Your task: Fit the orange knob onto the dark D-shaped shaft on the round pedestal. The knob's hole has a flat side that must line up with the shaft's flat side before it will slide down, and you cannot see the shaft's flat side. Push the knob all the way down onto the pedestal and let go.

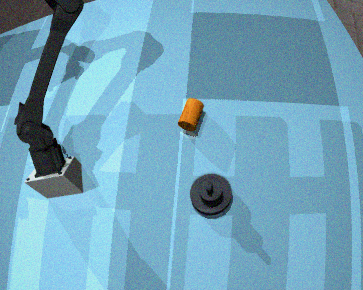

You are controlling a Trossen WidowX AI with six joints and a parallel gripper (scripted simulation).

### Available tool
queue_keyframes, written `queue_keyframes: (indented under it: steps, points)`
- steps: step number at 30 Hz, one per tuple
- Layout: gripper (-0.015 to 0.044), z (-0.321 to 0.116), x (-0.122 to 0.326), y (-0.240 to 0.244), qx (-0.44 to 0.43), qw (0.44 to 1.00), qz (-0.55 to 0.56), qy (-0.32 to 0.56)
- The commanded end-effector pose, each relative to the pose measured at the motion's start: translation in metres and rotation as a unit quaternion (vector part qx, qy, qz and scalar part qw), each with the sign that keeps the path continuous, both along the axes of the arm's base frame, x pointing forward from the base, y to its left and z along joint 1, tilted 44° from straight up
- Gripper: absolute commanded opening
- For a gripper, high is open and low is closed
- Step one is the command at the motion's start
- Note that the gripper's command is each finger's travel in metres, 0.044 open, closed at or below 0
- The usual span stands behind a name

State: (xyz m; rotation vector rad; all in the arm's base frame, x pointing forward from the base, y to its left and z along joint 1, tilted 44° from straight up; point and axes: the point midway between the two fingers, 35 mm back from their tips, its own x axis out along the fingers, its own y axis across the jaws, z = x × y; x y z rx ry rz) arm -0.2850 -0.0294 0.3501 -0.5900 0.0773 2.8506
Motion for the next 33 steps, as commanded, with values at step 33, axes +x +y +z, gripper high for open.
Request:
queue_keyframes:
  steps: [33]
  points:
    - [0.044,-0.157,0.38,-0.287,-0.02,0.72,0.496,-0.484]
